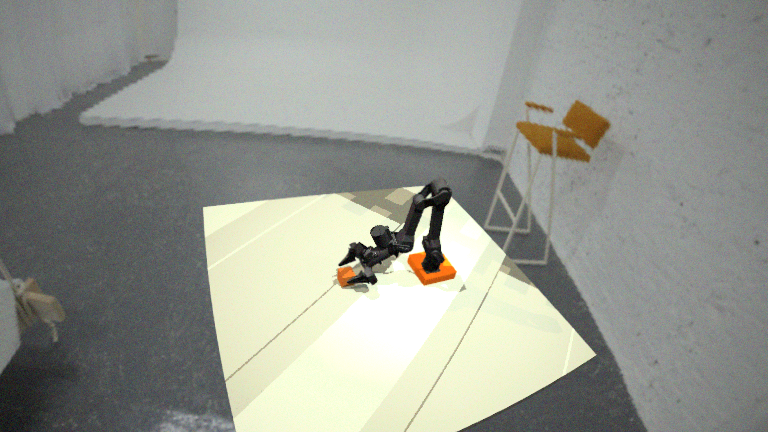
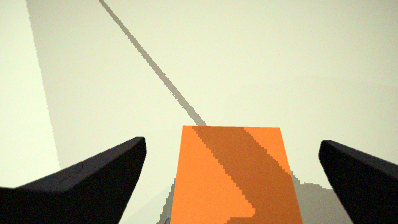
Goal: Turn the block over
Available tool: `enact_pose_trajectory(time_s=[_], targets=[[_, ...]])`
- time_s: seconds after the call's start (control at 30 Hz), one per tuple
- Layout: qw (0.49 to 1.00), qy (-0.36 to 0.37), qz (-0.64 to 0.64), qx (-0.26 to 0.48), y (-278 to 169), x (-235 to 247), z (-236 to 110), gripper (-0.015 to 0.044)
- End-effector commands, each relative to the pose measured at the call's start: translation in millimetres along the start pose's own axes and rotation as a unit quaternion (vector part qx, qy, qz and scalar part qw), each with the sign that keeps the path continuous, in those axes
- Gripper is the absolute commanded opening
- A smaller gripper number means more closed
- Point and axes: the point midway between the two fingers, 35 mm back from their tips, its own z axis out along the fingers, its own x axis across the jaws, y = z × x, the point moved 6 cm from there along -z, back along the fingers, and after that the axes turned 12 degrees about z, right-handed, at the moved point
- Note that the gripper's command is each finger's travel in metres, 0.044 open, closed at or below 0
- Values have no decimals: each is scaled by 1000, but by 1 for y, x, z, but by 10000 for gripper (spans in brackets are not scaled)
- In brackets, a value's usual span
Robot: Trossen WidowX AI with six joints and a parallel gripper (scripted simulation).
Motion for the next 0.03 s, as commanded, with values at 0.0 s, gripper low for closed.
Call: enact_pose_trajectory(time_s=[0.0], targets=[[1000, 2, 3, 1, 0, 0, 0, 440]])
